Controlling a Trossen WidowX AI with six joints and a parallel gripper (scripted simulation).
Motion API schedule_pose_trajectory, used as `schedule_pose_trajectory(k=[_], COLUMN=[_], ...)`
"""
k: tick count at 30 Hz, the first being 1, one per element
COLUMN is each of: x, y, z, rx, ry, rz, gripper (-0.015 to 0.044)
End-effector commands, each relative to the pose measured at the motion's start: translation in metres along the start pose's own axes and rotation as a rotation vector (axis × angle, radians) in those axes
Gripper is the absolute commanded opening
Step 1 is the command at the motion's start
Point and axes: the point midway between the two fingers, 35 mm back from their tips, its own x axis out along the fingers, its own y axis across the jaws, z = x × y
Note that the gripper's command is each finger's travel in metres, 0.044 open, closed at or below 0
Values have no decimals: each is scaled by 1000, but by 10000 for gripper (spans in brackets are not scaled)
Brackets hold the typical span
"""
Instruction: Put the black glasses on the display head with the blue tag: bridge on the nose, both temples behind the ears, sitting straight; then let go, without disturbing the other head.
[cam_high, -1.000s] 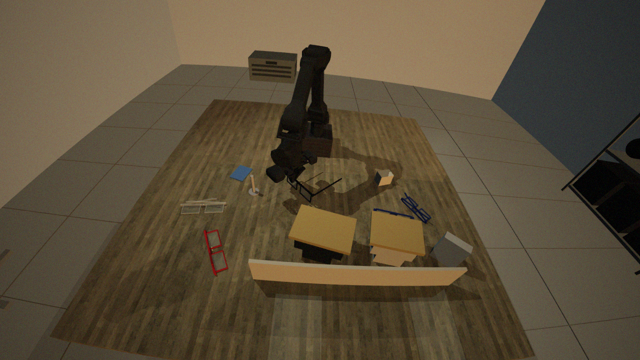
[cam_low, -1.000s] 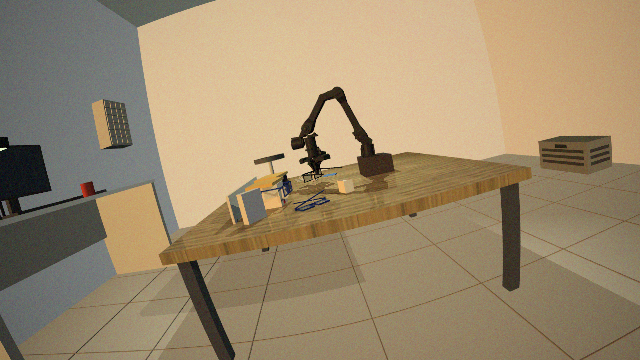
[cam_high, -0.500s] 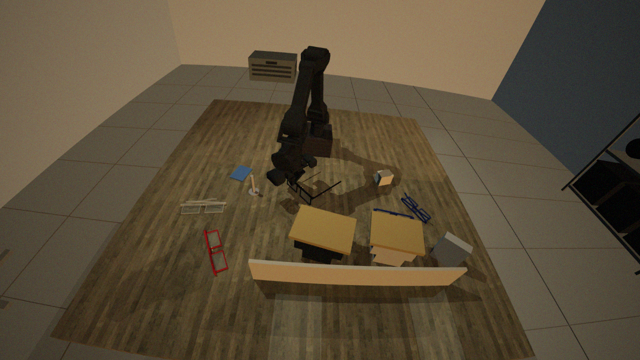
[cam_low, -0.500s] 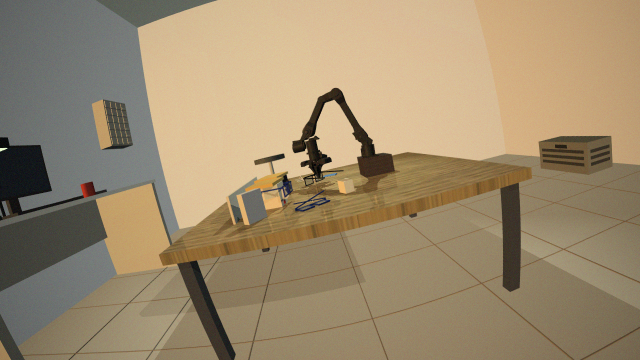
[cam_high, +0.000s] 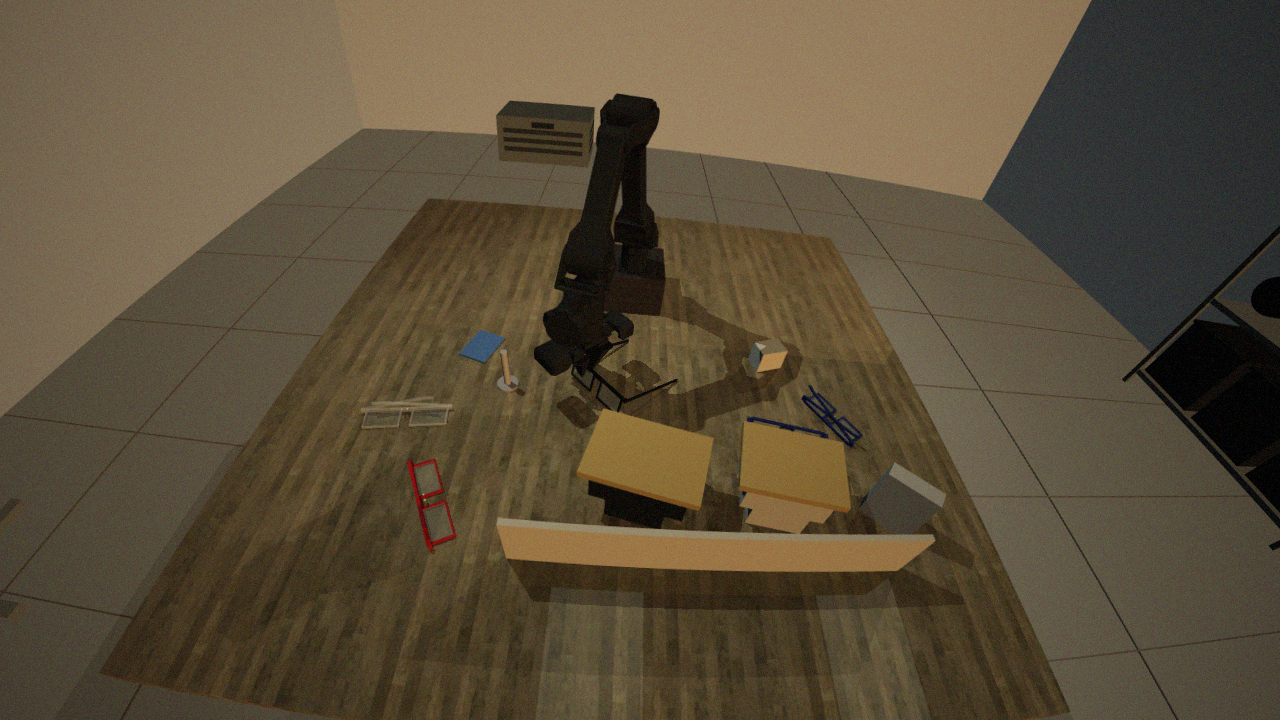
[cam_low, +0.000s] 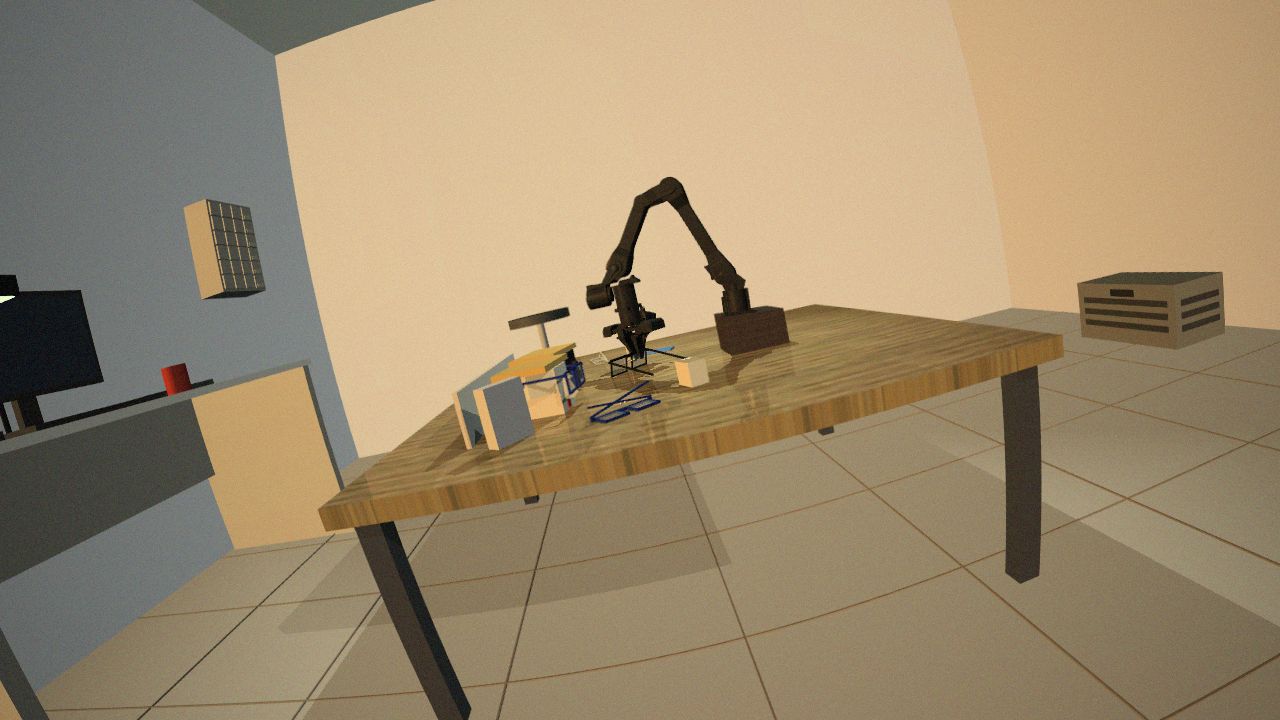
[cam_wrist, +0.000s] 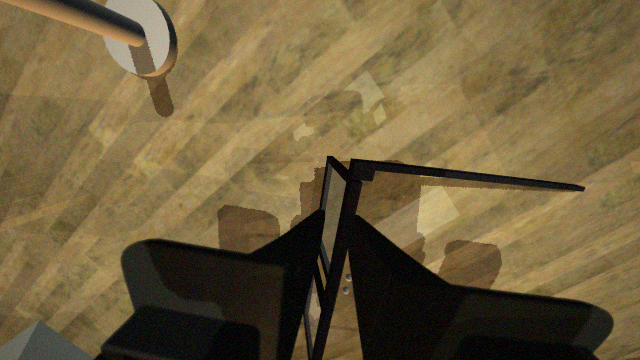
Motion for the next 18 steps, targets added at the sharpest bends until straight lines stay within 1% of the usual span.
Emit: schedule_pose_trajectory(k=[1, 18], x=[0, -4], y=[0, -5], z=[0, 0], rx=[0, 1], ry=[0, 2], rz=[0, 0], gripper=[107, 107])
